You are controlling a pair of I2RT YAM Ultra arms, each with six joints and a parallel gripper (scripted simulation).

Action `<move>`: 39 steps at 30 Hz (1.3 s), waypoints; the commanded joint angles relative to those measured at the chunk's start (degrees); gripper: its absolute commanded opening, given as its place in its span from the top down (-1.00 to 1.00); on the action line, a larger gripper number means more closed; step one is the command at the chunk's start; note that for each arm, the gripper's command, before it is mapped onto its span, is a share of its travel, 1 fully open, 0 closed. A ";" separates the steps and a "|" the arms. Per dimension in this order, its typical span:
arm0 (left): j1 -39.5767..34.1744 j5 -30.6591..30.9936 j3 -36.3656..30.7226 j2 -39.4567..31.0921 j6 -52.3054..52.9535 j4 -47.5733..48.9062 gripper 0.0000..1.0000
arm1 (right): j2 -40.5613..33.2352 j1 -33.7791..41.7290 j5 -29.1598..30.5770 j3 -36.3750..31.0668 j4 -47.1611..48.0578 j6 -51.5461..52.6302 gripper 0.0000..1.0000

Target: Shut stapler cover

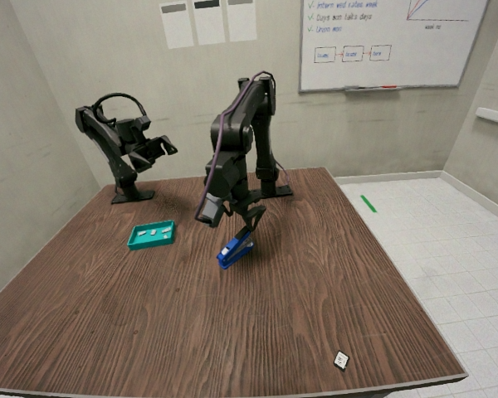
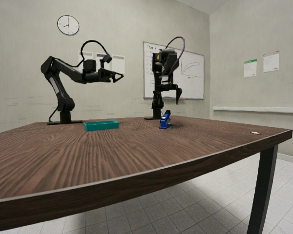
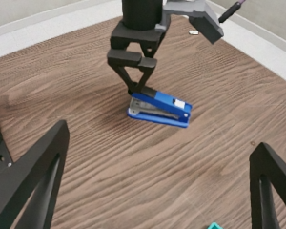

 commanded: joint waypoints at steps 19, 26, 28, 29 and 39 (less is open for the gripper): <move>-0.49 -0.23 1.63 -0.38 -0.52 -0.65 1.00 | -0.96 -0.14 -0.67 -0.19 -0.36 -0.12 -1.00; -0.47 -0.24 -0.73 -0.43 -0.93 1.15 1.00 | -0.96 -0.14 -0.67 -0.19 -0.36 -0.12 -1.00; -0.49 -0.24 -1.32 -0.21 -0.93 1.79 1.00 | -0.96 -0.14 -0.67 -0.19 -0.36 -0.12 -1.00; -0.50 -0.24 -1.62 -0.08 -0.93 2.11 1.00 | -0.96 -0.14 -0.67 -0.19 -0.36 -0.12 -1.00; -0.54 -0.24 -3.92 0.54 -0.92 4.69 1.00 | -0.96 -0.14 -0.67 -0.19 -0.36 -0.12 -1.00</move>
